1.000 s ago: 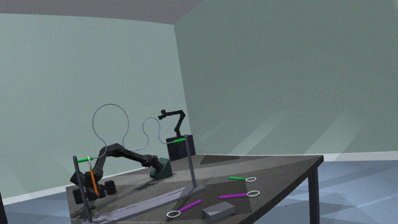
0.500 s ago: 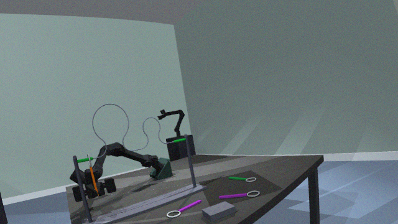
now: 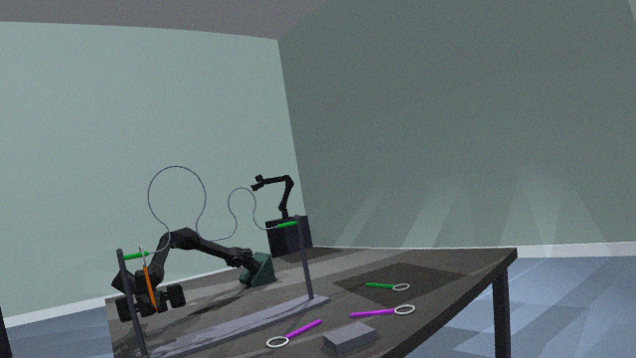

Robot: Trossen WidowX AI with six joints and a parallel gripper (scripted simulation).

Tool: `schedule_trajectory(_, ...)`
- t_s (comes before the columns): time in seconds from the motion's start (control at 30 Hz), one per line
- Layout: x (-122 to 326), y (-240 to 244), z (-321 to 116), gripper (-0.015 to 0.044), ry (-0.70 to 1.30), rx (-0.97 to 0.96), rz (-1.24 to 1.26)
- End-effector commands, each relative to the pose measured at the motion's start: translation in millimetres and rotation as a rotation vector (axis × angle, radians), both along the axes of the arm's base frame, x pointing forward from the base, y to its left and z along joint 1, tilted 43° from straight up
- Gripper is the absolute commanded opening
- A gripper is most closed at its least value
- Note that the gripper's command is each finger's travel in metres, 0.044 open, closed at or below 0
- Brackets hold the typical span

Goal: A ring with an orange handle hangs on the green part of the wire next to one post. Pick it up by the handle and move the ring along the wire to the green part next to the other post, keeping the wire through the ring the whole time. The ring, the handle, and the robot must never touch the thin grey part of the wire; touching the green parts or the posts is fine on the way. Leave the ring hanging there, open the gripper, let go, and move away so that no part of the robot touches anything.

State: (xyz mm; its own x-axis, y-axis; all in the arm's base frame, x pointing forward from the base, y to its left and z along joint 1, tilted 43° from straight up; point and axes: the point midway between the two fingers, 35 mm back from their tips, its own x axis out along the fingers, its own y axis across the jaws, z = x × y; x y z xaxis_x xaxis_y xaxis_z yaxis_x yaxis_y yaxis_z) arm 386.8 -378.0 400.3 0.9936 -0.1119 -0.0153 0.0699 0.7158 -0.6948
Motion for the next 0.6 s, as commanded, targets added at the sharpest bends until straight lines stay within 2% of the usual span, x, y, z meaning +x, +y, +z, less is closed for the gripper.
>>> schedule_trajectory(0.0,-1,1,4,-0.0150,-0.004,-0.010,-0.002)
schedule_trajectory(0.3,-1,5,0,-0.0150,0.000,-0.009,-0.005)
schedule_trajectory(0.57,-17,13,-4,-0.0150,0.097,0.004,-0.098)
